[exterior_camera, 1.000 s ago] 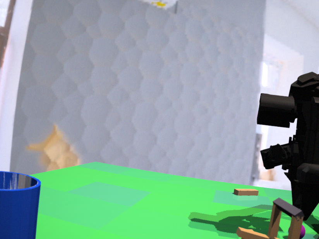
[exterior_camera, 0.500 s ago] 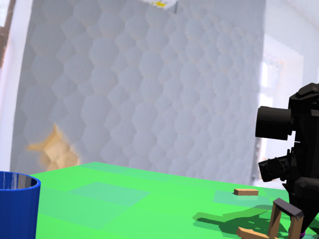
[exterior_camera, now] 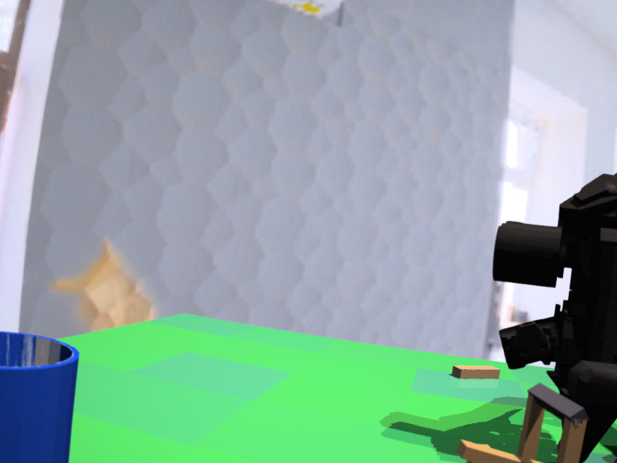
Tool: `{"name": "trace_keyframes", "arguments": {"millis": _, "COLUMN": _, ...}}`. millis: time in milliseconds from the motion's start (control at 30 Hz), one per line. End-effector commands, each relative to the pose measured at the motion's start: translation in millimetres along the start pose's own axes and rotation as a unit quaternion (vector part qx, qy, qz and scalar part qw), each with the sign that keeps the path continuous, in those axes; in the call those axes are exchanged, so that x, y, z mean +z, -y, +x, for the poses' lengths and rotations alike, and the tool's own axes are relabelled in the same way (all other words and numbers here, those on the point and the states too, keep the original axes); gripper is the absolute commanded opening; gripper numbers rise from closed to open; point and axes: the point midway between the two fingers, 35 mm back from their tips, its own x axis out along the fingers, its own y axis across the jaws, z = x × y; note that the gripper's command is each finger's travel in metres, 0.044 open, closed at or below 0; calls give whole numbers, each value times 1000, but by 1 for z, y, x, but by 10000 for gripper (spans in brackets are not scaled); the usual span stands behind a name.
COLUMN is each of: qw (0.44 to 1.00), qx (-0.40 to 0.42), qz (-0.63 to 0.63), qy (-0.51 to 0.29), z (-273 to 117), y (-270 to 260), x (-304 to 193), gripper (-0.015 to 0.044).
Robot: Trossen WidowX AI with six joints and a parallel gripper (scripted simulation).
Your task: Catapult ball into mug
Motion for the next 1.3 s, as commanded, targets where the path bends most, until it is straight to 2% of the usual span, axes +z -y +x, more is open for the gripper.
{"name": "trace_keyframes", "arguments": {"millis": 0, "qw": 1000, "qx": 1, "qz": -2, "qy": 0, "z": 0, "y": 0, "x": 0, "gripper": 129}}
{"name": "trace_keyframes", "arguments": {"millis": 167, "qw": 1000, "qx": 1, "qz": -2, "qy": 0, "z": 0, "y": 0, "x": 0, "gripper": 96}}
{"name": "trace_keyframes", "arguments": {"millis": 300, "qw": 1000, "qx": 4, "qz": -2, "qy": 1, "z": -6, "y": -1, "x": 2, "gripper": 0}}
{"name": "trace_keyframes", "arguments": {"millis": 1100, "qw": 1000, "qx": 5, "qz": -2, "qy": 0, "z": -122, "y": 2, "x": 5, "gripper": 0}}
{"name": "trace_keyframes", "arguments": {"millis": 1267, "qw": 1000, "qx": 4, "qz": -3, "qy": 0, "z": -126, "y": 2, "x": 4, "gripper": 0}}
